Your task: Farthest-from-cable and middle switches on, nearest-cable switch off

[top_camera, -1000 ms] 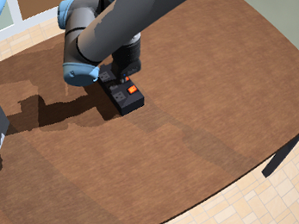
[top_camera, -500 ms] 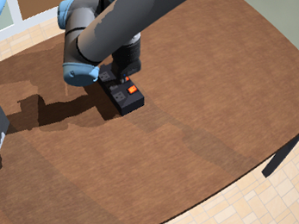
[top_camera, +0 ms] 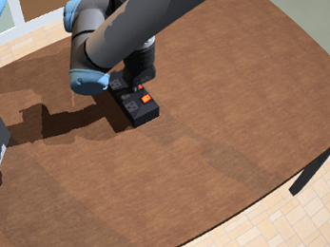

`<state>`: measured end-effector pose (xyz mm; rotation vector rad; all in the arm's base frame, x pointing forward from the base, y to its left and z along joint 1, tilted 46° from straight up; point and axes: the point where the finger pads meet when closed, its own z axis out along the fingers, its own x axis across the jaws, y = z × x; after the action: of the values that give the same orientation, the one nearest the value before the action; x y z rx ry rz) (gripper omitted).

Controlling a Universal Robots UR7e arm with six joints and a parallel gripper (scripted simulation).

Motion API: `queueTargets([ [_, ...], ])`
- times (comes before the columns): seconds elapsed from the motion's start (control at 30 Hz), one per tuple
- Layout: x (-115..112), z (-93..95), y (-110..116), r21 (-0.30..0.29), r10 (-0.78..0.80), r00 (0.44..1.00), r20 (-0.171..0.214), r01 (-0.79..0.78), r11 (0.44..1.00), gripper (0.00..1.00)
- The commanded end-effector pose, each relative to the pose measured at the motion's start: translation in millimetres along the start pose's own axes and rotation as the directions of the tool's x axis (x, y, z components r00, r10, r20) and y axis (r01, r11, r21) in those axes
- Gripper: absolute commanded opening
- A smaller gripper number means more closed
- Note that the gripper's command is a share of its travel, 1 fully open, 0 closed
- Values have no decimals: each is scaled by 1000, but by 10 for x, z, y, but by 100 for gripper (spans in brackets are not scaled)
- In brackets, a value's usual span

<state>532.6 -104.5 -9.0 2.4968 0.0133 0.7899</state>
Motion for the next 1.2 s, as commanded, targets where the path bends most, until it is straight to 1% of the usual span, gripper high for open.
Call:
queueTargets([
  [0.0, 3, 11, 1, 1, 1, 1000, 1, -1, 1000, 0],
  [0.87, 3, 14, 1, 1, 1, 1000, 1, -1, 1000, 0],
  [1.07, 3, -27, 1, 1, 1, 1000, 1, -1, 1000, 0],
  [1.17, 3, -98, 1, 1, 1, 1000, 1, -1, 1000, 0],
])
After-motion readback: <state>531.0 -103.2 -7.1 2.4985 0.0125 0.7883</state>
